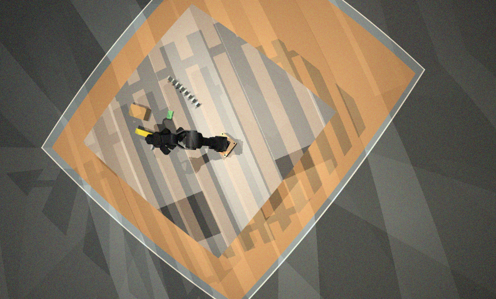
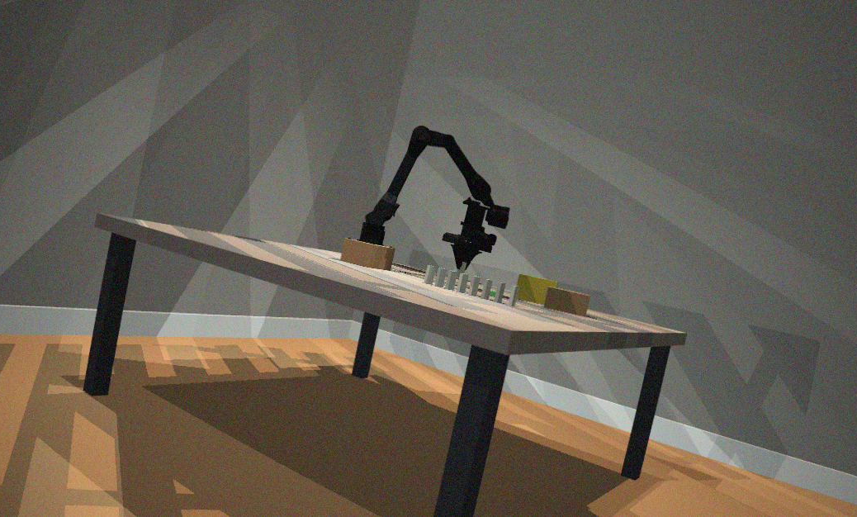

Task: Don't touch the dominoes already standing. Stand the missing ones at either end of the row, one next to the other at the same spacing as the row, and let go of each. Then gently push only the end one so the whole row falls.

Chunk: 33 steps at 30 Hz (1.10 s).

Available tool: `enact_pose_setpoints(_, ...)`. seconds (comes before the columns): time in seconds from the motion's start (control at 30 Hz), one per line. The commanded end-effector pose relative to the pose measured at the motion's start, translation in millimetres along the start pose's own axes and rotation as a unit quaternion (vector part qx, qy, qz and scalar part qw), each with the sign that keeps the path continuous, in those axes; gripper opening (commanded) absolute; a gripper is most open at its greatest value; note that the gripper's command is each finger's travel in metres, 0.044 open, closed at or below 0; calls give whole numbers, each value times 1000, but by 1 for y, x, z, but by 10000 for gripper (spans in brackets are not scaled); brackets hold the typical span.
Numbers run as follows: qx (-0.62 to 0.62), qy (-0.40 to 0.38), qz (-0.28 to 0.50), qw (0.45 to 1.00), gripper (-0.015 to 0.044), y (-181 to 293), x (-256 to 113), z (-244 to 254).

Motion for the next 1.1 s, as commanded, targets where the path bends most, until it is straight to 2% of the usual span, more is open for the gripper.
enact_pose_setpoints(0.0, 0, -11, -10, 1000, 107, -3, -66, 3)
enact_pose_setpoints(0.13, 0, -12, -10, 1000, 107, 3, -107, -3)
enact_pose_setpoints(0.4, -1, -11, -10, 1000, 107, -4, -109, -10)
enact_pose_setpoints(0.73, -6, -4, -15, 1000, 107, -77, -109, -132)
enact_pose_setpoints(0.97, -9, 2, -16, 1000, 107, -90, -109, -231)
enact_pose_setpoints(1.07, -10, 3, -16, 1000, 107, -88, -109, -252)
Point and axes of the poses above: the point midway between the two fingers, 35 mm back from their tips, its own x axis out along the fingers, its own z axis across the jaws, y = z × x, the point moved 3 cm from there along -x, back along the fingers, and after that the axes turned 7 degrees about x, right-handed, at the moved point
